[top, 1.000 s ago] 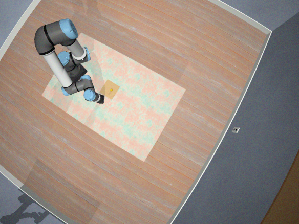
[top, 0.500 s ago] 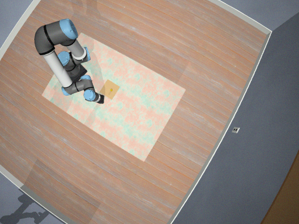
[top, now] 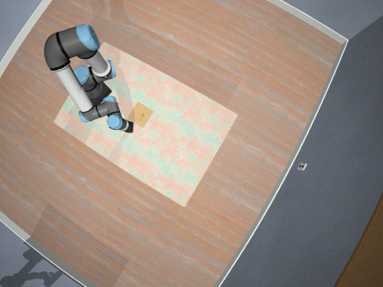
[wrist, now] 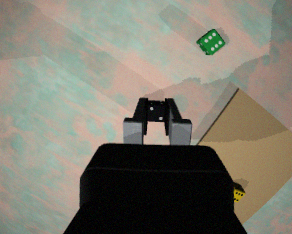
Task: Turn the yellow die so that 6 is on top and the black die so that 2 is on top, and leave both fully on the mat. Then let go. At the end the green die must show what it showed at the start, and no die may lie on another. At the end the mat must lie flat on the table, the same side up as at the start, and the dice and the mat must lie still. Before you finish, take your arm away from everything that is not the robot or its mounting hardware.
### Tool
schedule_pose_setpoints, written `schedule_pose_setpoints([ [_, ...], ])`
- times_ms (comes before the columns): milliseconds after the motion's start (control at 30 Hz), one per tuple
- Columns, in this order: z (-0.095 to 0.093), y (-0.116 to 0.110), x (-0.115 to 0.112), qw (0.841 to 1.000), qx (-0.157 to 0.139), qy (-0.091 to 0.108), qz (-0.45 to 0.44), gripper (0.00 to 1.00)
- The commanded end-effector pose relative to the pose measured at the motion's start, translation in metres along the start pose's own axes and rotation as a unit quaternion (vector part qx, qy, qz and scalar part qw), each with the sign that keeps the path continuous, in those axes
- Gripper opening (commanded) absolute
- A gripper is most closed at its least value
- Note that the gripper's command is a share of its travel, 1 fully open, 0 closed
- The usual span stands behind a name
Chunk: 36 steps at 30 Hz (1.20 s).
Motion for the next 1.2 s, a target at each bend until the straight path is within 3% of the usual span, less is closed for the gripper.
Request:
schedule_pose_setpoints([
  [0,-0.002,0.000,0.002,1.000,0.001,-0.002,0.000,0.34],
  [333,0.007,0.000,0.002,1.000,0.001,-0.002,0.000,0.34],
  [933,0.087,0.000,0.001,1.000,0.001,-0.002,0.000,0.34],
  [1167,0.098,0.000,0.001,1.000,0.001,-0.002,0.000,0.34],
])
Point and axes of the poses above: the point where the finger pads meet when closed, its own z axis back along the fingers, its own x axis across the jaws, y = z × x, the point moved 2 cm from there along z, back along the fingers, and after that the axes turned 5 degrees about -z, right-handed, at the moved point
